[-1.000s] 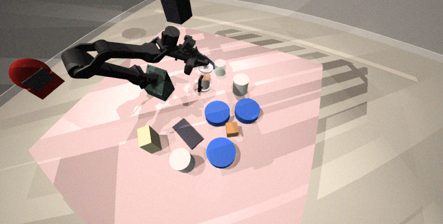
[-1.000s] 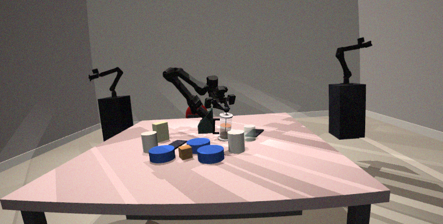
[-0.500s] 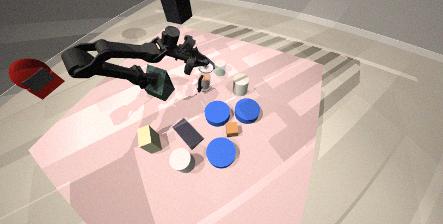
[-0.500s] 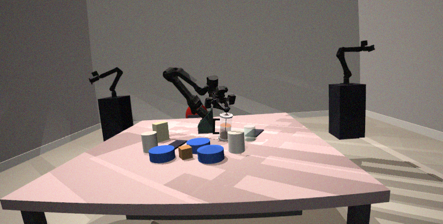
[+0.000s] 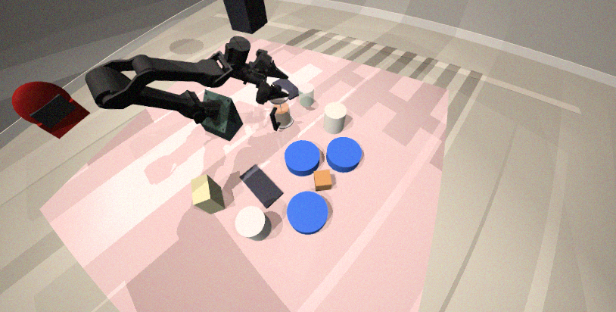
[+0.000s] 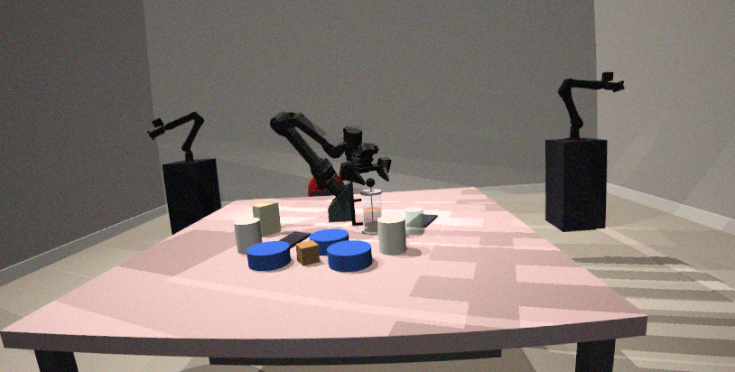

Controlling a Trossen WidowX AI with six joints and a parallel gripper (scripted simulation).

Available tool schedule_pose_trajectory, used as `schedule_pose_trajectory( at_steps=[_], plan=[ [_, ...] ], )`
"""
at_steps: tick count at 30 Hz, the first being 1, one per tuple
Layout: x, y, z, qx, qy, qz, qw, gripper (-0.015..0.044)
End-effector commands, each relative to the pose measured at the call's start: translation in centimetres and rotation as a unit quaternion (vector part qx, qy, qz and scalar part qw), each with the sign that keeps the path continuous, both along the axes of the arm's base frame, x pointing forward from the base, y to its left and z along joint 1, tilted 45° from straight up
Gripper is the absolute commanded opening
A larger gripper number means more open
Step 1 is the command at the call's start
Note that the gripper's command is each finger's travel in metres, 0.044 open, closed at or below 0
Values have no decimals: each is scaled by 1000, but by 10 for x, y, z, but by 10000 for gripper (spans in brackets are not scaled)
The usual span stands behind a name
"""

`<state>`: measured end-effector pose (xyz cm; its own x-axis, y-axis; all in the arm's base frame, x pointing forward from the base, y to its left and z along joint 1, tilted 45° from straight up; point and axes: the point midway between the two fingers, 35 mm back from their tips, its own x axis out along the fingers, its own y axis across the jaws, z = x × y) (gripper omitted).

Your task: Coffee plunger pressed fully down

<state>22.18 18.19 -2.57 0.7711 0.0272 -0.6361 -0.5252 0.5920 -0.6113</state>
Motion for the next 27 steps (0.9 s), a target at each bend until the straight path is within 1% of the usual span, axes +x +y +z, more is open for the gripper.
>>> schedule_pose_trajectory(
  at_steps=[1, 4, 9, 27],
  plan=[
    [-2, 7, 6, 2, 1, -1, 1000, 440],
    [-10, 21, 24, 0, 5, -1, 1000, 440],
    [-31, 38, 66, -6, 6, -1, 1000, 440],
    [-30, 37, 67, -7, 4, -3, 1000, 440]
  ],
)
